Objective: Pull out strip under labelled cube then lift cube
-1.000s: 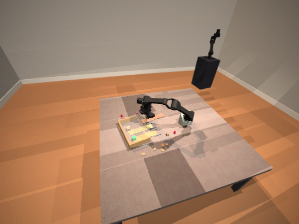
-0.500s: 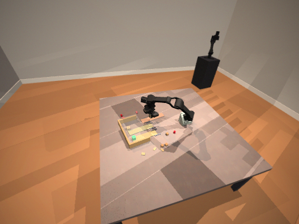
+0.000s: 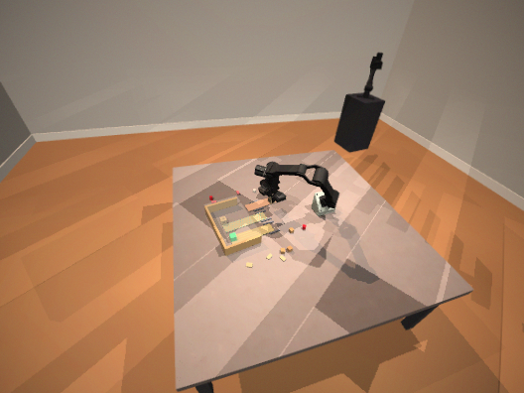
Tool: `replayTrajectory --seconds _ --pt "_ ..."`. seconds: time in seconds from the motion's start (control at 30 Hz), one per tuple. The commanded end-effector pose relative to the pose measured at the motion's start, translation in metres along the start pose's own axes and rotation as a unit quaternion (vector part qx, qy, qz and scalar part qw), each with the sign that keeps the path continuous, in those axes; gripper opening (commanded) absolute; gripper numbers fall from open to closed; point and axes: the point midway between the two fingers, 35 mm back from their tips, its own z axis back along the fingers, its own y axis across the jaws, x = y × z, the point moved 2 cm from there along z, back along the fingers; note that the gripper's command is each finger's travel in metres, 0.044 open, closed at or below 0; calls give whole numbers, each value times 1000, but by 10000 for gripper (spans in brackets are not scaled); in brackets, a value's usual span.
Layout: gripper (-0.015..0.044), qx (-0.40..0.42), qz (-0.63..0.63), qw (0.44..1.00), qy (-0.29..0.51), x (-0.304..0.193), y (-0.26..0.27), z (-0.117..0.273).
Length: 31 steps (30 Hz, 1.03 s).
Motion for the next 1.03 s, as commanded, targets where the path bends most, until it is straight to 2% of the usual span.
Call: replayTrajectory --seconds 0.0,0.27,1.0 --pt "0 -2 1 1000 2 -8 4 -1" --pt "0 -2 1 1000 2 -8 4 34" --pt "0 -2 1 1000 2 -8 4 35"
